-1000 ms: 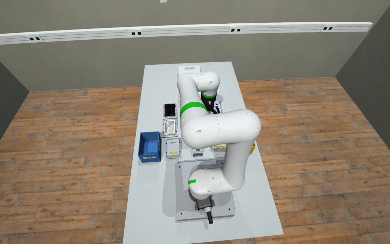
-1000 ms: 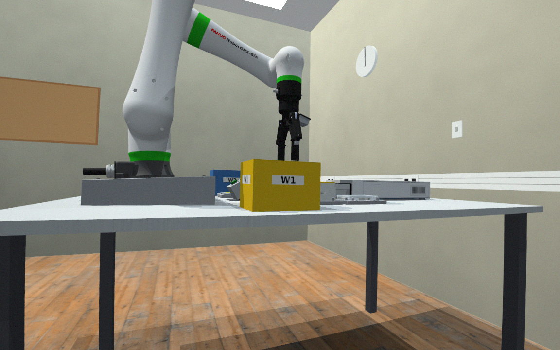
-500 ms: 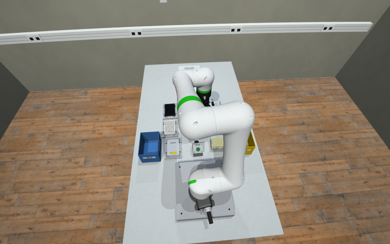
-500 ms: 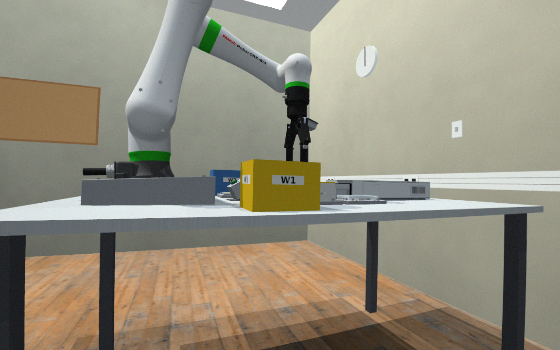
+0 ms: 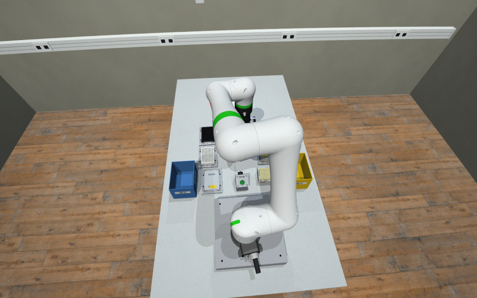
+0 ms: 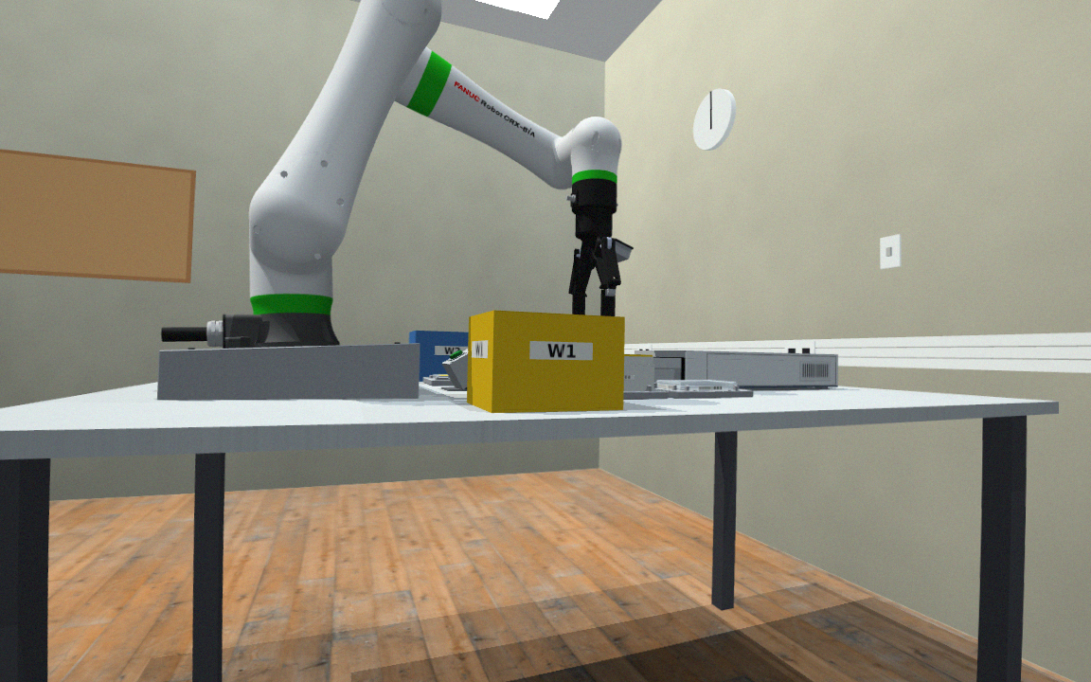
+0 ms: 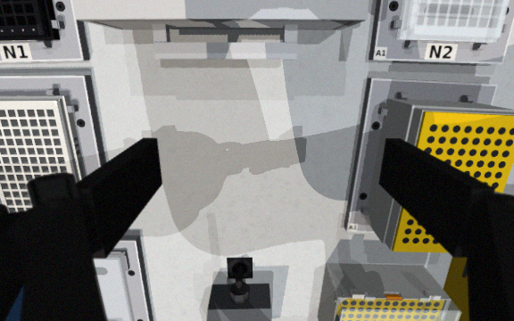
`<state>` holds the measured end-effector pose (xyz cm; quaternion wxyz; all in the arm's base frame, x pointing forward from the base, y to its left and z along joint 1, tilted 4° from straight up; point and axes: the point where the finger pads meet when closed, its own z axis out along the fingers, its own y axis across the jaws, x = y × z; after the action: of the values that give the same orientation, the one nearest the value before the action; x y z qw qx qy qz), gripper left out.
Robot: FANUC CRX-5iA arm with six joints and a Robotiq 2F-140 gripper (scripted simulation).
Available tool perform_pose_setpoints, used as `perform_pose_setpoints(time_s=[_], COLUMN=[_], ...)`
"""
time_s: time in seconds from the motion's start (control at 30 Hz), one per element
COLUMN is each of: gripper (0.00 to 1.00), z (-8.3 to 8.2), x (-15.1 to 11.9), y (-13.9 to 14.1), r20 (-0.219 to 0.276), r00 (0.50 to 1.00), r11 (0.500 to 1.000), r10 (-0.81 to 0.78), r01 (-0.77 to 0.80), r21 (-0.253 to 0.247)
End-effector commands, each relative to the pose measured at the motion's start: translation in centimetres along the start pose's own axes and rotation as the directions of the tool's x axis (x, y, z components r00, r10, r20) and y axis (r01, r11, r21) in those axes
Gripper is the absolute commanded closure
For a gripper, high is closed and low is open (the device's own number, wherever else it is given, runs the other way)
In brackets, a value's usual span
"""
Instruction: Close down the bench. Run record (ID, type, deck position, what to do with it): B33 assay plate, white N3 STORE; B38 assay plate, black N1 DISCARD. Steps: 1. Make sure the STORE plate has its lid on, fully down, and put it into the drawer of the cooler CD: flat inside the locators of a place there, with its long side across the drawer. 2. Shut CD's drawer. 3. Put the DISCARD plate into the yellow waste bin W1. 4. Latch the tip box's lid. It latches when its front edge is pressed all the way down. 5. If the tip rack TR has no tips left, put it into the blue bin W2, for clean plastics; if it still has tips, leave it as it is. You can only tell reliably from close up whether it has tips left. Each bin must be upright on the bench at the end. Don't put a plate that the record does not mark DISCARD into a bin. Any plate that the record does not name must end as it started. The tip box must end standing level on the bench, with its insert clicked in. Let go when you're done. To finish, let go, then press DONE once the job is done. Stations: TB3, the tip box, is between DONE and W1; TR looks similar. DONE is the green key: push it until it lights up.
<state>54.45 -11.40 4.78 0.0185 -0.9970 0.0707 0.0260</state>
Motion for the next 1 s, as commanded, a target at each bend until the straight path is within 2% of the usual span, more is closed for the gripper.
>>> perform_pose_setpoints(time_s=[0.0,0.5,0.97], gripper=[0.12,0.12,0.12], z=[0.1,0.8,0.9], x=[1.7,6.1,6.1], y=[-0.8,-3.2,-3.2], r20=[-0.001,-0.001,-0.001], r00=[1.0,1.0,1.0], r11=[1.0,1.0,1.0], r10=[0.0,0.0,0.0], r01=[0.0,0.0,0.0], r21=[0.0,0.0,0.0])
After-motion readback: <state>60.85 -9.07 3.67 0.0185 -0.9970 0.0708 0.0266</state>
